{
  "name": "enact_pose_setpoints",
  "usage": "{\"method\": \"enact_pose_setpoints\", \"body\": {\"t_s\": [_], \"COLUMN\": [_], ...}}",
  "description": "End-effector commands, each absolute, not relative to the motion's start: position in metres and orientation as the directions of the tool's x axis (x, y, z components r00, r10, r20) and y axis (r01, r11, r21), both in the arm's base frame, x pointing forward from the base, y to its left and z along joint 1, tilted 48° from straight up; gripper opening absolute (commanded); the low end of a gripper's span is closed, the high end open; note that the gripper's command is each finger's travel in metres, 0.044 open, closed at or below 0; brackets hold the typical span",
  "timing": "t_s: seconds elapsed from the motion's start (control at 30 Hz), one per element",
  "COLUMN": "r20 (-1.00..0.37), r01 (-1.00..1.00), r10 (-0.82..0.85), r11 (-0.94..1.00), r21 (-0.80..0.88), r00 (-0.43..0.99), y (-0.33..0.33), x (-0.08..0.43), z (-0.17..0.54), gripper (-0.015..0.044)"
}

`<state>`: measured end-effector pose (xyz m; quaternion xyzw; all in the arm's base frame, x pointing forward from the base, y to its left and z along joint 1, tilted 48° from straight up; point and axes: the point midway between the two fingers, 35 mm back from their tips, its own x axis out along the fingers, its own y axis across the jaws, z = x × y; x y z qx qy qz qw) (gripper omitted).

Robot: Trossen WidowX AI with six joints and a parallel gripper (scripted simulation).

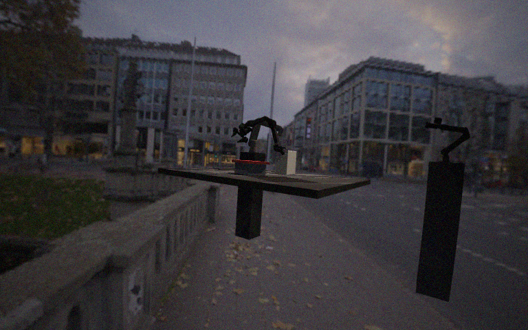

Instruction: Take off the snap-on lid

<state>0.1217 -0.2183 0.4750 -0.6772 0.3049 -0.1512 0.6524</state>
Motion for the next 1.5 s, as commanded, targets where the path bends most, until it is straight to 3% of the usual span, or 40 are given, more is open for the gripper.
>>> {"method": "enact_pose_setpoints", "body": {"t_s": [0.0,0.2,0.57,0.8,1.13,1.47], "r20": [-0.195,-0.267,-0.428,-0.474,-0.493,-0.426], "r01": [-0.211,-0.075,0.059,0.253,0.551,0.716], "r10": [-0.609,-0.567,-0.459,-0.472,-0.523,-0.590], "r11": [0.047,0.339,0.733,0.854,0.829,0.653], "r21": [-0.976,-0.938,-0.678,-0.455,-0.101,0.247], "r00": [0.769,0.779,0.779,0.743,0.696,0.686], "y": [-0.220,-0.258,-0.251,-0.218,-0.129,-0.037], "x": [0.123,0.175,0.297,0.355,0.402,0.384], "z": [0.474,0.428,0.321,0.257,0.160,0.087], "gripper": [0.0374,0.0235,0.0235,0.0235,0.0235,0.0235]}}
